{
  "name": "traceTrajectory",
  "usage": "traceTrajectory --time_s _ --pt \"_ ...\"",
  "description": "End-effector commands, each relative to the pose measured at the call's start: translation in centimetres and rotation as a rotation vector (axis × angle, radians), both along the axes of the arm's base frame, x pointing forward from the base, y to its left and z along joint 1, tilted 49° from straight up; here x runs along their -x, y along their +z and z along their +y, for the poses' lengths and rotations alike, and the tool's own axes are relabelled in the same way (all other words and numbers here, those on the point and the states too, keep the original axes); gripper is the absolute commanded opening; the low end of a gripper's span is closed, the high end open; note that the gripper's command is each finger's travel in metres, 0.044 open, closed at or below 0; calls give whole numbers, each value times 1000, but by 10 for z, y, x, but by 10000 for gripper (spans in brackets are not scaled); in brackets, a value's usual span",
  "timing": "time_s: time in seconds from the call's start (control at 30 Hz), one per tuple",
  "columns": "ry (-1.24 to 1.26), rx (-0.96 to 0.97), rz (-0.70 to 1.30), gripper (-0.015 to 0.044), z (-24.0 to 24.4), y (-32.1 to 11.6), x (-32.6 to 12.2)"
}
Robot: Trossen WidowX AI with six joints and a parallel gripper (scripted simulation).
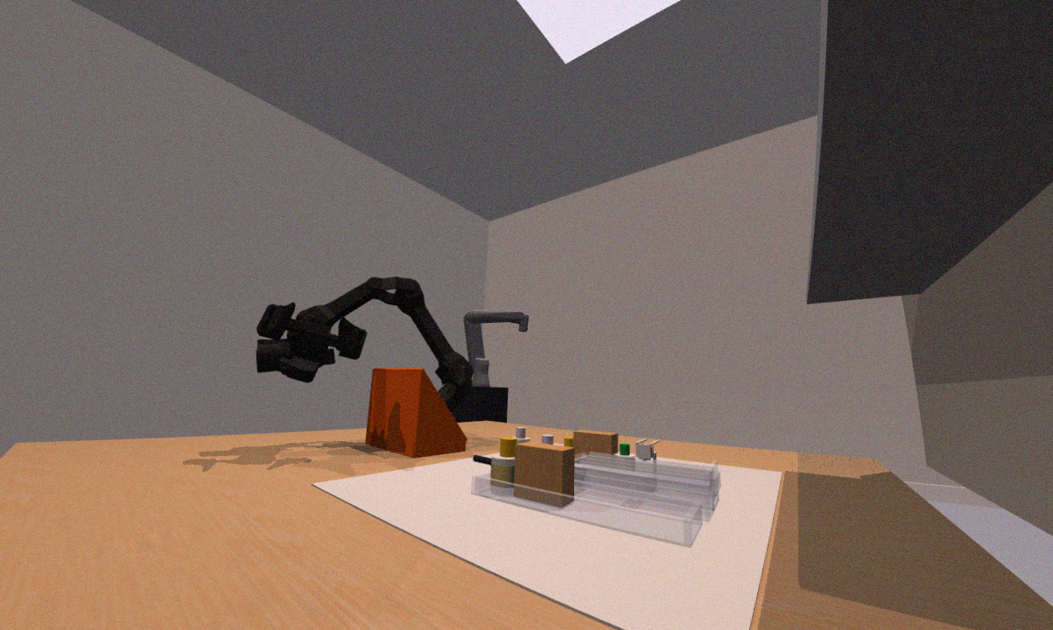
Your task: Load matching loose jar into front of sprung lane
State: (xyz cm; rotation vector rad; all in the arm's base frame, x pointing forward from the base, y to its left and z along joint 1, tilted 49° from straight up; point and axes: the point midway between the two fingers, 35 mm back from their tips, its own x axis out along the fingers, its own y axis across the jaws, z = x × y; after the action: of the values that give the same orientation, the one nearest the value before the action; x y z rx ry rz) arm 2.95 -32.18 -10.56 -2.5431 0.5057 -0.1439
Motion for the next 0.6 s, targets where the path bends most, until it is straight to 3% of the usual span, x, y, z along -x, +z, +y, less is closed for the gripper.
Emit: traceTrajectory --time_s 0.0,0.07,0.3,0.57 --pt "3 17 11 426 0 0 1" --pt "45 135 91 440 -2 2 2" --pt "536 601 242 440 30 59 -102" --pt "1070 1209 166 440 122 117 -188"
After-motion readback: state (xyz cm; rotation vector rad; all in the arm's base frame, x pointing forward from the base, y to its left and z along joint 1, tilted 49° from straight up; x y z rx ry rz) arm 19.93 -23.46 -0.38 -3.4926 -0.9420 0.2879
